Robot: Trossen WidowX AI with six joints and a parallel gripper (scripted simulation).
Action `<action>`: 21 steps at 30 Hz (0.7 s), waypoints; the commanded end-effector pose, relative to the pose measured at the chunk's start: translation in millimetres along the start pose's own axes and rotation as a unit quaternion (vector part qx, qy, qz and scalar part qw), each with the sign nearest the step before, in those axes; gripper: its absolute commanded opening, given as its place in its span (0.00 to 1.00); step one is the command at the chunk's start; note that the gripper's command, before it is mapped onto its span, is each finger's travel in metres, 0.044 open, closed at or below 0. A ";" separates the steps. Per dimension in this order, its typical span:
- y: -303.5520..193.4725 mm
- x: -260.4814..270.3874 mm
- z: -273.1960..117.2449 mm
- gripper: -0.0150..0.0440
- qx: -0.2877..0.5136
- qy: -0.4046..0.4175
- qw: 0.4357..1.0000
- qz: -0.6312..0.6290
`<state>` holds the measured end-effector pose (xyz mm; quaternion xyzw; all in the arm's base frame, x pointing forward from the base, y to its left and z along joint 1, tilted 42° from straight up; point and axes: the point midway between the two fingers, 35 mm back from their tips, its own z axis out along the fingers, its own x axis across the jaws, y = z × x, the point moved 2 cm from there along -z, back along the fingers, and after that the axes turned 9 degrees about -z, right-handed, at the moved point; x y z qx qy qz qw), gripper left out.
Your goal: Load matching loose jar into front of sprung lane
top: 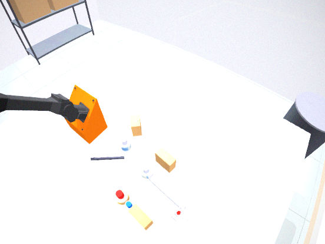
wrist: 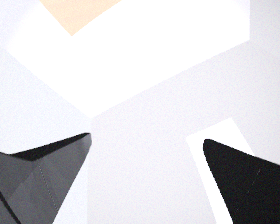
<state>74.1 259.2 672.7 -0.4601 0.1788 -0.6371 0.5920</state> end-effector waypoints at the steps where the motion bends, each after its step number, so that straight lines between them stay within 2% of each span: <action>1: 16.1 -40.5 6.5 1.00 0.003 -0.026 0.995 -0.100; 12: 95.0 -129.1 29.4 1.00 -0.029 -0.093 0.941 -0.323; 21: 219.3 -201.6 31.4 1.00 -0.074 -0.215 0.813 -0.537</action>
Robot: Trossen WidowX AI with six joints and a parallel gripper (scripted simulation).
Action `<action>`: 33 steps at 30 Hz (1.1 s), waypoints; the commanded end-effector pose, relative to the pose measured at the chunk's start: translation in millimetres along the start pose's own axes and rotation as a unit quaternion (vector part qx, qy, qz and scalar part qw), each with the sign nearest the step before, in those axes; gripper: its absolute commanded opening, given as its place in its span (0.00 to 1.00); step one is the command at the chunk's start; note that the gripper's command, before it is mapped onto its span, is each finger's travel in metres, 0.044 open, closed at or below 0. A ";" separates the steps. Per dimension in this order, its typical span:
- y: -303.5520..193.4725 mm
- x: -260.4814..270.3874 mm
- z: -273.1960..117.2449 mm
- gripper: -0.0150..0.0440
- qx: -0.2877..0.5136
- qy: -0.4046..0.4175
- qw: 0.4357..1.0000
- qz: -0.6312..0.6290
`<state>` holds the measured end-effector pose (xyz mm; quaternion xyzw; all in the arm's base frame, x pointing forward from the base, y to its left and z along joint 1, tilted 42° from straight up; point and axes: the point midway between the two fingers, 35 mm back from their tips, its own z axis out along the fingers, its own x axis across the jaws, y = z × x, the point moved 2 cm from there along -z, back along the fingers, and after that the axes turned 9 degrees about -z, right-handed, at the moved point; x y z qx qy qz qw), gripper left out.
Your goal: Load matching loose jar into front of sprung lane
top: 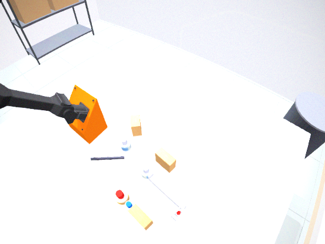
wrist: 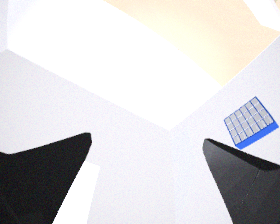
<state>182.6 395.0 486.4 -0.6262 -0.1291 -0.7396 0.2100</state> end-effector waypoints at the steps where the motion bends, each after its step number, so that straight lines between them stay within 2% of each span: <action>1: 10.0 -61.1 18.1 1.00 -0.008 -0.065 0.993 -0.101; 9: 62.1 -185.0 34.0 1.00 -0.021 -0.222 0.933 -0.282; 16: 125.2 -285.0 14.2 1.00 -0.012 -0.373 0.838 -0.398; 24: 205.7 -373.7 -47.0 1.00 0.015 -0.547 0.690 -0.474; 33: 287.8 -425.4 -153.2 1.00 0.065 -0.725 0.485 -0.485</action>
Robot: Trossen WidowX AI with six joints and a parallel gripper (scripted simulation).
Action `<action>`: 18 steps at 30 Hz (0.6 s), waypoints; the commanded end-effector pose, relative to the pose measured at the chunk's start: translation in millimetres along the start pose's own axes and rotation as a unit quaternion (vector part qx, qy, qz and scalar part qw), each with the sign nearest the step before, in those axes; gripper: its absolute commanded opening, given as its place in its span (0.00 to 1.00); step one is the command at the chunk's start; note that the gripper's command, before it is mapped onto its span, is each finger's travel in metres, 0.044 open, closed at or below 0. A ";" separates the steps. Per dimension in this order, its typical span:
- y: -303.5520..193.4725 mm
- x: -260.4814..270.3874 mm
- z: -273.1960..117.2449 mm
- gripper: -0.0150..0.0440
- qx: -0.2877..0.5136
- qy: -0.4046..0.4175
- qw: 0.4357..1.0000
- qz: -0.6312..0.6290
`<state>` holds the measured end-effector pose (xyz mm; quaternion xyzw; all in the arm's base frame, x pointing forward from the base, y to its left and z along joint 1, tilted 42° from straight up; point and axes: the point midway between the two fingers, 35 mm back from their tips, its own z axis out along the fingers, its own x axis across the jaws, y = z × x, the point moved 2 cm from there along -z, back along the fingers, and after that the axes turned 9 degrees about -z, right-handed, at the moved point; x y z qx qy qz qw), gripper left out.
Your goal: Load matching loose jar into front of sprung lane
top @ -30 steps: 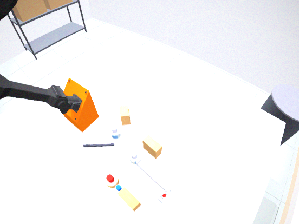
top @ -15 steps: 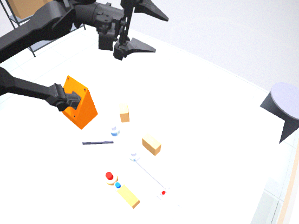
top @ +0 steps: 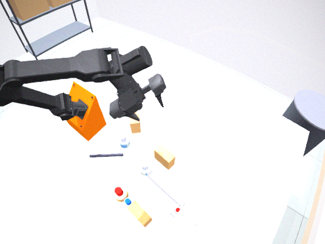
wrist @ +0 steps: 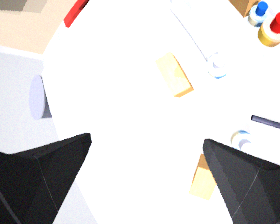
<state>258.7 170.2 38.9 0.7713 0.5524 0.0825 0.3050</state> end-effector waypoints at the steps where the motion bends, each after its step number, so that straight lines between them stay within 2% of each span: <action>1: -25.5 -47.4 23.8 1.00 0.058 -0.085 0.993 -0.055; 7: -59.1 -117.0 38.0 1.00 0.150 -0.199 0.961 -0.123; 13: -54.2 -118.0 40.2 1.00 0.153 -0.202 0.959 -0.125; 18: -57.2 -126.2 58.4 1.00 0.153 -0.202 0.959 -0.125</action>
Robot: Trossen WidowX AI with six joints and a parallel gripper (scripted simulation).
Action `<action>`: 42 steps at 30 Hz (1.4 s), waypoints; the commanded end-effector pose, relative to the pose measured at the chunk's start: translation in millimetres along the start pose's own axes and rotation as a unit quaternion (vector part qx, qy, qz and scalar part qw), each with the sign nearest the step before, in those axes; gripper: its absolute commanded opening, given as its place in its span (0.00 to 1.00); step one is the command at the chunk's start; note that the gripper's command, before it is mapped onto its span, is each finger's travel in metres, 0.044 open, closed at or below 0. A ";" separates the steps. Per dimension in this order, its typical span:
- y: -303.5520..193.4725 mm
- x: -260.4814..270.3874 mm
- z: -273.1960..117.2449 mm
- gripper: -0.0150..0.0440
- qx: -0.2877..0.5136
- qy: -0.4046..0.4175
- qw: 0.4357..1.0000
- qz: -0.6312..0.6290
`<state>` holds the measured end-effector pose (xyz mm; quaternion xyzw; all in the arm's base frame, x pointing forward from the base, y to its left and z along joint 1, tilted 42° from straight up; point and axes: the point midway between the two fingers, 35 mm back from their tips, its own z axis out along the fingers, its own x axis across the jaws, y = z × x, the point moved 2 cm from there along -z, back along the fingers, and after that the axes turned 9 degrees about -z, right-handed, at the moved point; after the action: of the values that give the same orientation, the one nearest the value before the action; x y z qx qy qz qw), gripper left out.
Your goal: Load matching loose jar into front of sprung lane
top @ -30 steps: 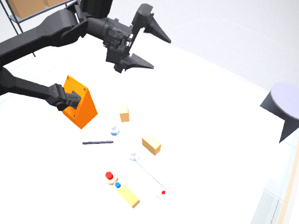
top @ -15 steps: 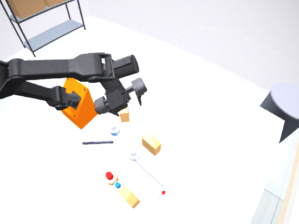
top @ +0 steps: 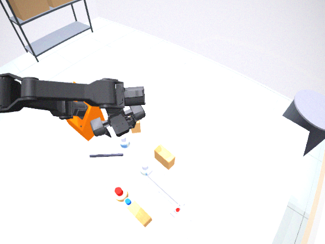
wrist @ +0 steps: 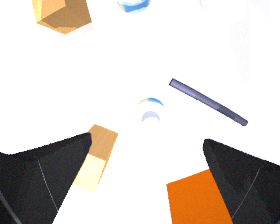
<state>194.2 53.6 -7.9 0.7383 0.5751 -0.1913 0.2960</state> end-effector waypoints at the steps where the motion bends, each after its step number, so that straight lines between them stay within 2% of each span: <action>1: -1.6 -2.6 9.3 1.00 0.002 -0.007 1.000 -0.006; 11: -1.9 -3.6 40.3 1.00 0.002 -0.007 1.000 -0.006; 35: -2.2 -4.6 71.4 1.00 0.002 -0.008 1.000 -0.006; 42: -2.2 -4.6 71.4 0.69 0.002 -0.008 1.000 -0.006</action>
<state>195.1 4.5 -59.1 0.7362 0.5749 -0.1988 0.2965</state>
